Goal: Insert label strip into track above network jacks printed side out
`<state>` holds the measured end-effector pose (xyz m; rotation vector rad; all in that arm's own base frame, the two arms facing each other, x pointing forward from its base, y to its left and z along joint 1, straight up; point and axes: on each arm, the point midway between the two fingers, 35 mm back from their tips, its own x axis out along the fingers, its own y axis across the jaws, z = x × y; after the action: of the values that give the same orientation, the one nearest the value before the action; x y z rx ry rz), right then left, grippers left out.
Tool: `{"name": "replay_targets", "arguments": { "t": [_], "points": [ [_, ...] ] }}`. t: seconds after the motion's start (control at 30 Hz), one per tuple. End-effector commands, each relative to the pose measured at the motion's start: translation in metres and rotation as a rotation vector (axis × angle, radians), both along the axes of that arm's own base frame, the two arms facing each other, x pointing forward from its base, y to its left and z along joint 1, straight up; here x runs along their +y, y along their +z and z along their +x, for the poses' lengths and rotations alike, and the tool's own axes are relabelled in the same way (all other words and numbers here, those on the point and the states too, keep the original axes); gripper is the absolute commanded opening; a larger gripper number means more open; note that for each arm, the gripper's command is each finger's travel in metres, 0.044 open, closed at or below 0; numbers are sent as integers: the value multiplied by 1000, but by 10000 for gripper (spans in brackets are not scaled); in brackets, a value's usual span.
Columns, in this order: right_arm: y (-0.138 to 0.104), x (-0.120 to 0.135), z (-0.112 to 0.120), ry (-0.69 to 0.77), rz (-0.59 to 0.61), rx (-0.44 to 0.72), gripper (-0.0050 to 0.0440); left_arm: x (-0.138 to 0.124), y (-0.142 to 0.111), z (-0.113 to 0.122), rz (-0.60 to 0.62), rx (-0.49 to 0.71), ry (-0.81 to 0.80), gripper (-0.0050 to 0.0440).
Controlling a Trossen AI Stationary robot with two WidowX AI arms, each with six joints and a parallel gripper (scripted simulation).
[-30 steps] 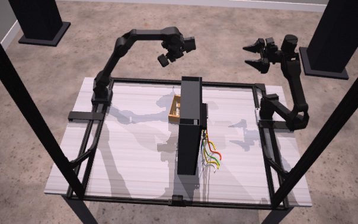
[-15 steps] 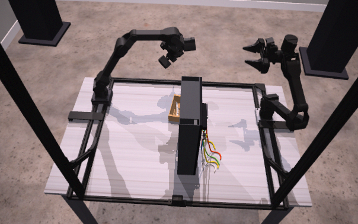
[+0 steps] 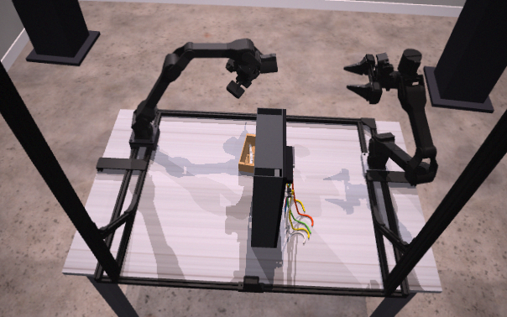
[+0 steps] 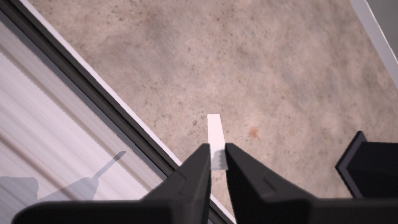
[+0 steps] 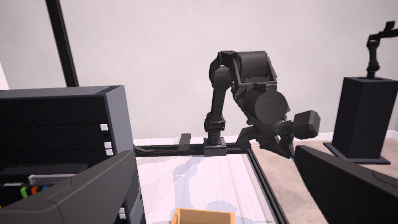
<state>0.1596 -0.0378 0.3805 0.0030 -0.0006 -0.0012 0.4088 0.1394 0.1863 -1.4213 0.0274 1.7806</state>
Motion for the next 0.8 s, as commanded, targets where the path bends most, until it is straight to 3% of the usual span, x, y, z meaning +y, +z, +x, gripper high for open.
{"name": "replay_targets", "arguments": {
  "t": [0.0, 0.77],
  "points": [
    [2, 1, 0, 1, -7, -1, 440, -1, 12, 2, 17, -55, 35, -50],
    [2, 1, 0, 1, -7, -1, 440, -4, 21, 2, 78, -210, 229, -50]
  ]
}}
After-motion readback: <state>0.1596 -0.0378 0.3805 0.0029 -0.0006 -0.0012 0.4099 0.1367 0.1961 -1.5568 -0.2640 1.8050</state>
